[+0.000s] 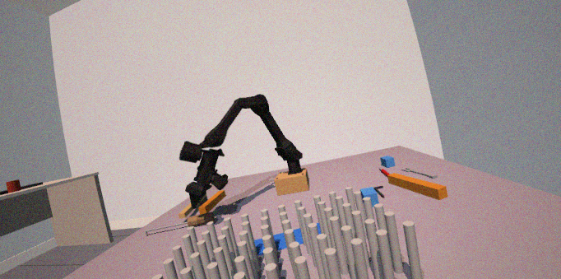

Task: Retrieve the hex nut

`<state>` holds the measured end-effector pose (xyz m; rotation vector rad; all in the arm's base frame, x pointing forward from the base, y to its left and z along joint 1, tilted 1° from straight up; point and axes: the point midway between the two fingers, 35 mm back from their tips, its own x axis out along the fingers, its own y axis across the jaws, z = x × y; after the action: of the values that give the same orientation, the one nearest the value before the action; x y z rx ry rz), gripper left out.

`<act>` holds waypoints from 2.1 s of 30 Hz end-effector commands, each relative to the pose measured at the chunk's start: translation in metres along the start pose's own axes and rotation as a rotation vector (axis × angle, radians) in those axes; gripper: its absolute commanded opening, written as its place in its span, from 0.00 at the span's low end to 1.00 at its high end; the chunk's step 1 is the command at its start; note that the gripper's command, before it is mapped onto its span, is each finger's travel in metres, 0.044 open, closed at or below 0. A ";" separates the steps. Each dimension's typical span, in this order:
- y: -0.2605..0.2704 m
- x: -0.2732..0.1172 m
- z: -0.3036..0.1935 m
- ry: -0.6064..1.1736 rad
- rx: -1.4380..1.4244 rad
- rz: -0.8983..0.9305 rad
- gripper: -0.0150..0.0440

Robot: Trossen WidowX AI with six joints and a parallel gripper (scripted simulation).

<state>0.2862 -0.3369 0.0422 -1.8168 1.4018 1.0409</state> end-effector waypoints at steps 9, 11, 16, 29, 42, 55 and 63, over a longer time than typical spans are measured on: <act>0.000 0.017 0.009 0.001 -0.005 0.004 0.73; 0.000 0.020 0.010 0.001 -0.005 0.004 0.73; 0.000 0.028 0.014 0.001 -0.005 0.004 0.73; 0.001 0.046 0.025 0.001 -0.005 0.004 0.73; 0.002 0.057 0.033 0.001 -0.005 0.004 0.60; -0.002 0.038 0.016 0.001 -0.004 0.003 0.25; -0.007 -0.014 -0.019 0.001 -0.001 0.000 0.25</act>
<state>0.2908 -0.3414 0.0319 -1.8024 1.3986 1.0709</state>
